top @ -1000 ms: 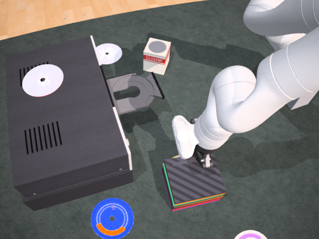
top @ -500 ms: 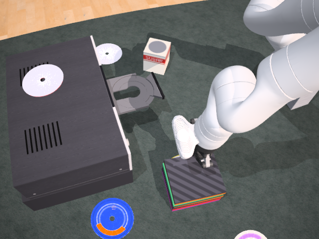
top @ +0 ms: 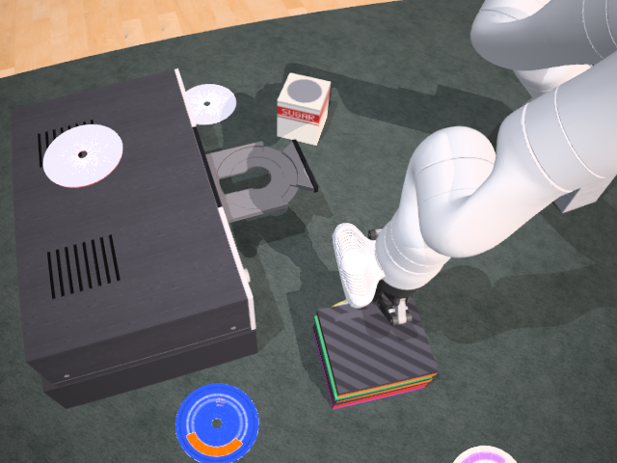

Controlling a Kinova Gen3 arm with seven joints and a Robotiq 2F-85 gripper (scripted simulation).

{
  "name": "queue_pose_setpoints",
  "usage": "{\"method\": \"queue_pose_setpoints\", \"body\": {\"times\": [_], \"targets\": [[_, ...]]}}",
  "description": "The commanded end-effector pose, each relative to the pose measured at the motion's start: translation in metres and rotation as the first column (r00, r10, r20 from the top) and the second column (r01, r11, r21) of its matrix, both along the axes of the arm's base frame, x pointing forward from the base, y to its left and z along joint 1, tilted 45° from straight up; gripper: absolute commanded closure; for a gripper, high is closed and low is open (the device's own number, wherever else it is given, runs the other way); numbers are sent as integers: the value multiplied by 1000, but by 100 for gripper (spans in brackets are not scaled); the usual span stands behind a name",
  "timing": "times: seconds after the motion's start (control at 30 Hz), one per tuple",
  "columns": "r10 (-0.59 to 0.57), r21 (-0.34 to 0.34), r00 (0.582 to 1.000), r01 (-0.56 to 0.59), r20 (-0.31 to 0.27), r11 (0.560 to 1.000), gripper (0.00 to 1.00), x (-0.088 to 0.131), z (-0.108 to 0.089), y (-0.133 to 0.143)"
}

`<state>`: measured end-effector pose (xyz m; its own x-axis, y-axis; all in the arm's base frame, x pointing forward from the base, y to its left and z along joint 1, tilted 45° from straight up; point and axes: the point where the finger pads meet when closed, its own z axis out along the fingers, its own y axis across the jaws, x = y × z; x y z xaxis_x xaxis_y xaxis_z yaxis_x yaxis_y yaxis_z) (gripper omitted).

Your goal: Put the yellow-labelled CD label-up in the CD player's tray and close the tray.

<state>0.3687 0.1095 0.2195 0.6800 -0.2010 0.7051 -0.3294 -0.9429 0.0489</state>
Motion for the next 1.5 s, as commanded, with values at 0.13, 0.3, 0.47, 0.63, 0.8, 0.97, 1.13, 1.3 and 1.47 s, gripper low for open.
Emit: {"method": "queue_pose_setpoints", "body": {"times": [0.13, 0.3, 0.47, 0.63, 0.8, 0.97, 1.13, 1.3, 1.47], "targets": [[1, 0, 1000, -1, 1, 1000, 89, -1, 2, 1], [1, 0, 1000, -1, 1, 1000, 89, -2, 2, 1], [1, 0, 1000, -1, 1, 1000, 89, -5, 5, 1], [1, 0, 1000, -1, 1, 1000, 89, -8, 8, 1], [1, 0, 1000, -1, 1, 1000, 89, -12, 12, 1], [1, 0, 1000, -1, 1, 1000, 89, -15, 15, 2], [1, 0, 1000, -1, 1, 1000, 89, -20, 20, 2], [1, 0, 1000, -1, 1, 1000, 89, -26, 26, 3], [1, 0, 1000, -1, 1, 1000, 89, -31, 31, 3]]}}
